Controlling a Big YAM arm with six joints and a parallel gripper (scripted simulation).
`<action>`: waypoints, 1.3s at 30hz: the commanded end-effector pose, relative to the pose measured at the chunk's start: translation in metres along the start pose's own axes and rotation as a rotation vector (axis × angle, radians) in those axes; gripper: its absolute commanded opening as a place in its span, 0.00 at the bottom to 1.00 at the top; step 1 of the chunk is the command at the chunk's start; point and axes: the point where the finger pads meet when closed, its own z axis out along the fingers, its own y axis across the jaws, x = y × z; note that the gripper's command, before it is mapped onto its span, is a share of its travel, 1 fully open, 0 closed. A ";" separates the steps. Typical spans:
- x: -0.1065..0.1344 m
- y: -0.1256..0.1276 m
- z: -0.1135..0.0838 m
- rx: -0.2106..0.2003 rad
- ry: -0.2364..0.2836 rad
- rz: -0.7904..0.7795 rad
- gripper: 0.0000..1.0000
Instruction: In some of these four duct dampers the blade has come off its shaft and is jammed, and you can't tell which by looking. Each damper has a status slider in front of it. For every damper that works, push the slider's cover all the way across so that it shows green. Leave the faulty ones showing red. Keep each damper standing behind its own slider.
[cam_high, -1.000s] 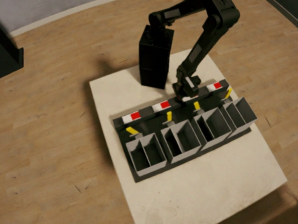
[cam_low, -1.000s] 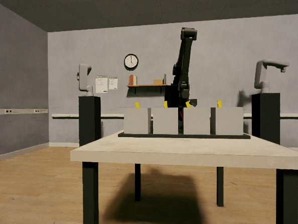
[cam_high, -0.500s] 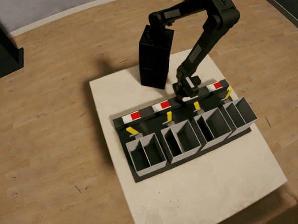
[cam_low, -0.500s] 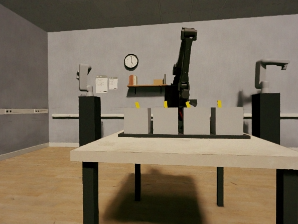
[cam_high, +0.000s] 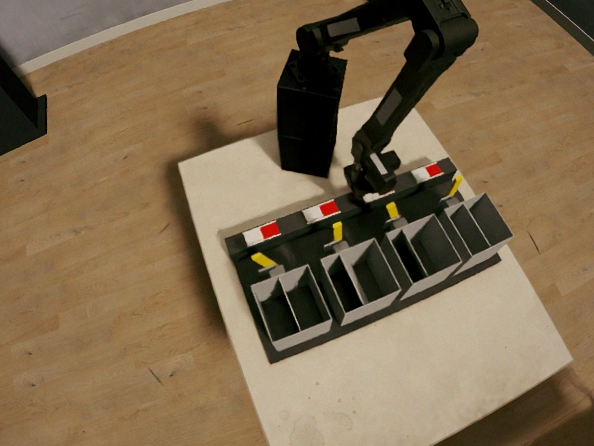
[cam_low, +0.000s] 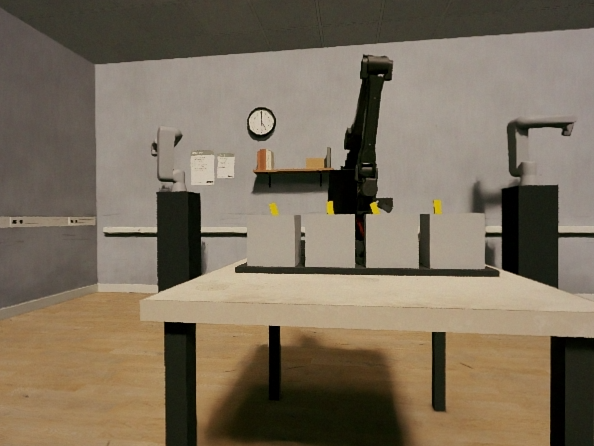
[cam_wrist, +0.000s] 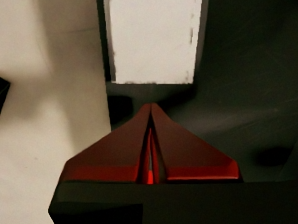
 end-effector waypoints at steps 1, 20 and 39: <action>-0.002 0.001 0.002 0.002 0.003 0.000 0.00; -0.002 0.001 0.002 0.002 0.003 0.000 0.00; -0.002 0.001 0.001 -0.002 0.004 0.000 0.00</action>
